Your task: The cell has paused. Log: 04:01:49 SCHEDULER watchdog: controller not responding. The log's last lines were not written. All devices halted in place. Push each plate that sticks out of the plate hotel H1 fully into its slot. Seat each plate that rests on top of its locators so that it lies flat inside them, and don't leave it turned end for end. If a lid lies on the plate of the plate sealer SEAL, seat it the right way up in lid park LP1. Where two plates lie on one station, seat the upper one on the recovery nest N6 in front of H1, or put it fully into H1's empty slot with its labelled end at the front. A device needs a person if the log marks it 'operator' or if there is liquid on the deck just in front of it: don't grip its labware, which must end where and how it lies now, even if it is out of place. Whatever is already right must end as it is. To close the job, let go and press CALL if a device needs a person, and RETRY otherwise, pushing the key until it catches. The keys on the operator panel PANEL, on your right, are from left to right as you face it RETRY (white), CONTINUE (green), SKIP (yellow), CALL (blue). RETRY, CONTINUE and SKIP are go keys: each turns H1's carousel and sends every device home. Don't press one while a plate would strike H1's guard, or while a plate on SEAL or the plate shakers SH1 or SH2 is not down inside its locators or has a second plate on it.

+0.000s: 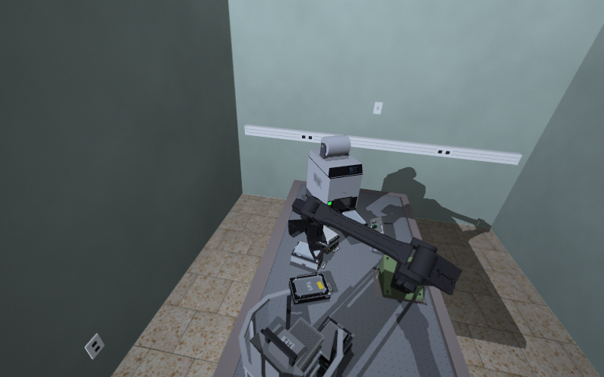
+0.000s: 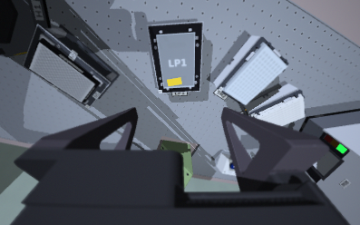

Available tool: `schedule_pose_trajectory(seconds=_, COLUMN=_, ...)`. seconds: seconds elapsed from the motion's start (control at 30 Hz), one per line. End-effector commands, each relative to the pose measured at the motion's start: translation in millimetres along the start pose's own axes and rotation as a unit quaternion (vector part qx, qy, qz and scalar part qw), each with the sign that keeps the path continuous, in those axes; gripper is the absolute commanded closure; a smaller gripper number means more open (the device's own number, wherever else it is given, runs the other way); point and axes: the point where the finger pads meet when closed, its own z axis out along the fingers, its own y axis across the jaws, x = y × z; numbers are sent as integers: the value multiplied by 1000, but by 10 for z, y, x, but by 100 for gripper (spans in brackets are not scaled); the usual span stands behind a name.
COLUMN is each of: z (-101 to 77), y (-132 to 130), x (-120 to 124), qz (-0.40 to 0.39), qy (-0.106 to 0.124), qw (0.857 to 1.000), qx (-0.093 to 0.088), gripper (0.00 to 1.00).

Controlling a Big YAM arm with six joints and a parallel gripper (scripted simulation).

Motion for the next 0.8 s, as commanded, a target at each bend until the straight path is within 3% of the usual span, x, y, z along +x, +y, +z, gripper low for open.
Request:
schedule_pose_trajectory(seconds=0.0, z=-170, y=-271, x=-68, qz=70, qy=-19, qw=997, qx=13, gripper=0)
schedule_pose_trajectory(seconds=0.3, z=-181, y=-567, x=16, qz=217, qy=-21, qw=976, qx=12, gripper=0)
schedule_pose_trajectory(seconds=0.4, z=-143, y=-564, x=3, qz=229, qy=-17, qw=973, qx=11, gripper=0)
schedule_pose_trajectory(seconds=0.77, z=-182, y=-957, x=147, qz=224, qy=-20, qw=974, qx=12, gripper=0)
